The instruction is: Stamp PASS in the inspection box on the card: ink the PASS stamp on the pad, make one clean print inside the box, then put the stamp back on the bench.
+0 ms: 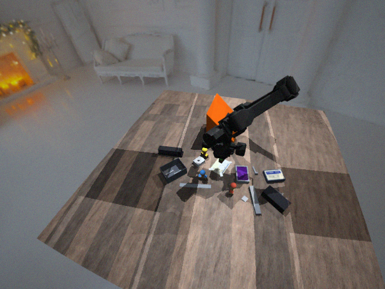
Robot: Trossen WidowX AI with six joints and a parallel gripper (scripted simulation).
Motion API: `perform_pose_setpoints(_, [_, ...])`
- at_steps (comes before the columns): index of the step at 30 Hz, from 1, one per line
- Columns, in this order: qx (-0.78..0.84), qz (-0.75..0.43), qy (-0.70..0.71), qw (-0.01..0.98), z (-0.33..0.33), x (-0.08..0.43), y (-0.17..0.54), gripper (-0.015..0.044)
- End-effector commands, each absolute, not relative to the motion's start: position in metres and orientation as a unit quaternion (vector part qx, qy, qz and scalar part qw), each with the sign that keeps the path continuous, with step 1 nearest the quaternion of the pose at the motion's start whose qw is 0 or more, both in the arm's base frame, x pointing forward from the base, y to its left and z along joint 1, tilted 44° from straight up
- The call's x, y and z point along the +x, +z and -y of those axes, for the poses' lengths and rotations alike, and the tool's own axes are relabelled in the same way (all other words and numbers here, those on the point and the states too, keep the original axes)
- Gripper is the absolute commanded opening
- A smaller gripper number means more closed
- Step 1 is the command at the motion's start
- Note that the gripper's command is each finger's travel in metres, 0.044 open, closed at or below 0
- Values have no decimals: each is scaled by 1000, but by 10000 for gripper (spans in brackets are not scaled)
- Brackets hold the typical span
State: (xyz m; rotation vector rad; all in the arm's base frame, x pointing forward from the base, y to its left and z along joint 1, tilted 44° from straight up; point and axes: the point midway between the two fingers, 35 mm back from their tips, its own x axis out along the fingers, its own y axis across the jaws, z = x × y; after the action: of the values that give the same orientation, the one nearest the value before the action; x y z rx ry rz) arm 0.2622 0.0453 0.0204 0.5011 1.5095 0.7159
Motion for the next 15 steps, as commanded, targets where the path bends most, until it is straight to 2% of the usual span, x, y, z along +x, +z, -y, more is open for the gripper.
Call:
perform_pose_setpoints(1, [216, -661, 314, 647, -41, 267, 22, 0])
perform_pose_setpoints(15, [214, -660, 314, 648, -13, 316, -3, 0])
